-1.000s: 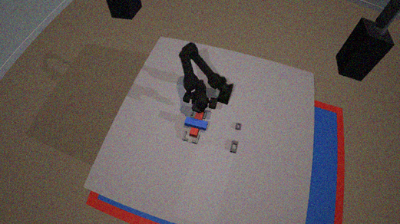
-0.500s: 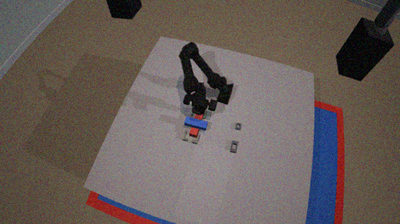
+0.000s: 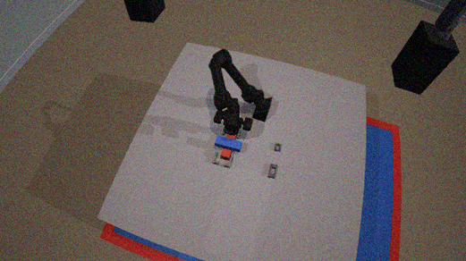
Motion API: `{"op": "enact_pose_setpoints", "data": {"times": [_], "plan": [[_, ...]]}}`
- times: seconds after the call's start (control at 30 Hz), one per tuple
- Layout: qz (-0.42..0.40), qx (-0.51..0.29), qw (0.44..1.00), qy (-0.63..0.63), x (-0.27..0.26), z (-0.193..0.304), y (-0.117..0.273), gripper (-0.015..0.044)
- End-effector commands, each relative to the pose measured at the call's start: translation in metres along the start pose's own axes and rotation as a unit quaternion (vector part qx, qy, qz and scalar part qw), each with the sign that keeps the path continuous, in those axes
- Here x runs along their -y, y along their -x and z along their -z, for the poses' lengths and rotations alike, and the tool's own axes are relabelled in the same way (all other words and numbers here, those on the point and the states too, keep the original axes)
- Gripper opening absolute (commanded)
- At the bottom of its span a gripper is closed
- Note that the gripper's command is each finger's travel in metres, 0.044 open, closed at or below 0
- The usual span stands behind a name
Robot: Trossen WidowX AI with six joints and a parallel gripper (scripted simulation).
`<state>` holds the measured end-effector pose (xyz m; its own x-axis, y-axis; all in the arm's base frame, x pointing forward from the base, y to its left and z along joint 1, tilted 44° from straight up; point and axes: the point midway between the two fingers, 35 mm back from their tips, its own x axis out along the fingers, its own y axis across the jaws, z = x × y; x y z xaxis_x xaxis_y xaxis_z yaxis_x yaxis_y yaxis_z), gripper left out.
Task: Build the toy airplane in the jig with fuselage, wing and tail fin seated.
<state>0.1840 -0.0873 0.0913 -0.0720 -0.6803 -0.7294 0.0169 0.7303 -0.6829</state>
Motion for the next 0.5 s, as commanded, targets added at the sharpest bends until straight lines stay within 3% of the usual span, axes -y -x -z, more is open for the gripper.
{"op": "enact_pose_setpoints", "data": {"times": [0.0,0.07,0.2,0.47], "plan": [[0.000,0.000,1.000,-0.001,0.0000,-0.0001,0.0003,0.0038],[0.000,0.000,1.000,-0.001,0.0000,-0.0001,0.0003,0.0005],[0.000,0.000,1.000,-0.001,0.0000,-0.0001,0.0003,0.0000],[0.000,0.000,1.000,-0.001,0.0000,-0.0001,0.0003,0.0210]]}}
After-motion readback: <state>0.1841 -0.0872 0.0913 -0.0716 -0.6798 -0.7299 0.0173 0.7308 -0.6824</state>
